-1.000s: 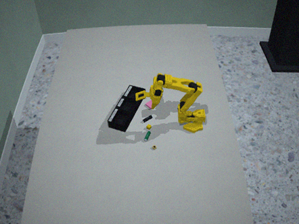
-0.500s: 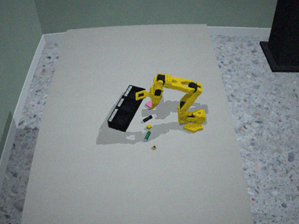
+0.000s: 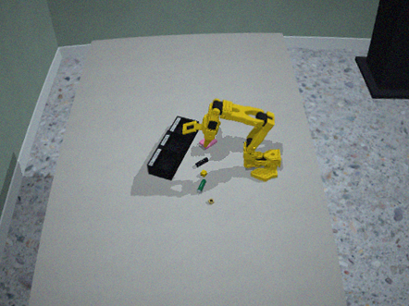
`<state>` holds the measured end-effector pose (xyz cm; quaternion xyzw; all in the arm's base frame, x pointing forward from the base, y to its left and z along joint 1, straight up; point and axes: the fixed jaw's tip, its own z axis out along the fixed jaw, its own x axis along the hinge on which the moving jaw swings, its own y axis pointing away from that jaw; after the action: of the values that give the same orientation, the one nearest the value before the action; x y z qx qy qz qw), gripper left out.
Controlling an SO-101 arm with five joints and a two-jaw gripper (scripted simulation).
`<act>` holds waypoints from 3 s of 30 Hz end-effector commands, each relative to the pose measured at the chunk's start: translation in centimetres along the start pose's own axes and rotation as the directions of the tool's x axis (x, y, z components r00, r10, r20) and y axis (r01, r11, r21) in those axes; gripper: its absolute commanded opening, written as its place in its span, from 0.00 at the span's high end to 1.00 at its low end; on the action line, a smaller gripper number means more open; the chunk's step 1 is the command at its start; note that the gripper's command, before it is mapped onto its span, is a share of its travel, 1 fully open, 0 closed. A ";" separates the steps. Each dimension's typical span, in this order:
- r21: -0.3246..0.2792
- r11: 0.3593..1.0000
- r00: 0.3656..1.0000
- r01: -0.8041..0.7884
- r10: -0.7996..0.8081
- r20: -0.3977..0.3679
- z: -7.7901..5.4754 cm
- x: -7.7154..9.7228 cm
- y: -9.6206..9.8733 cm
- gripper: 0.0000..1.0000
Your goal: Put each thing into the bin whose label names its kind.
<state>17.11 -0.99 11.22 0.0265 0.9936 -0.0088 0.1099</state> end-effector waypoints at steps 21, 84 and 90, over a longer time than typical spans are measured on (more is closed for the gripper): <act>0.083 0.985 0.956 -0.152 0.125 0.264 0.3 -6.7 -5.9 0.00; 0.231 0.917 0.830 -0.327 0.161 0.534 0.0 -11.1 -16.0 0.00; 0.236 0.913 0.825 -0.334 0.162 0.541 0.0 -11.2 -16.4 0.00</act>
<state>26.78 -17.31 12.26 0.1729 0.9145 -0.1462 0.3352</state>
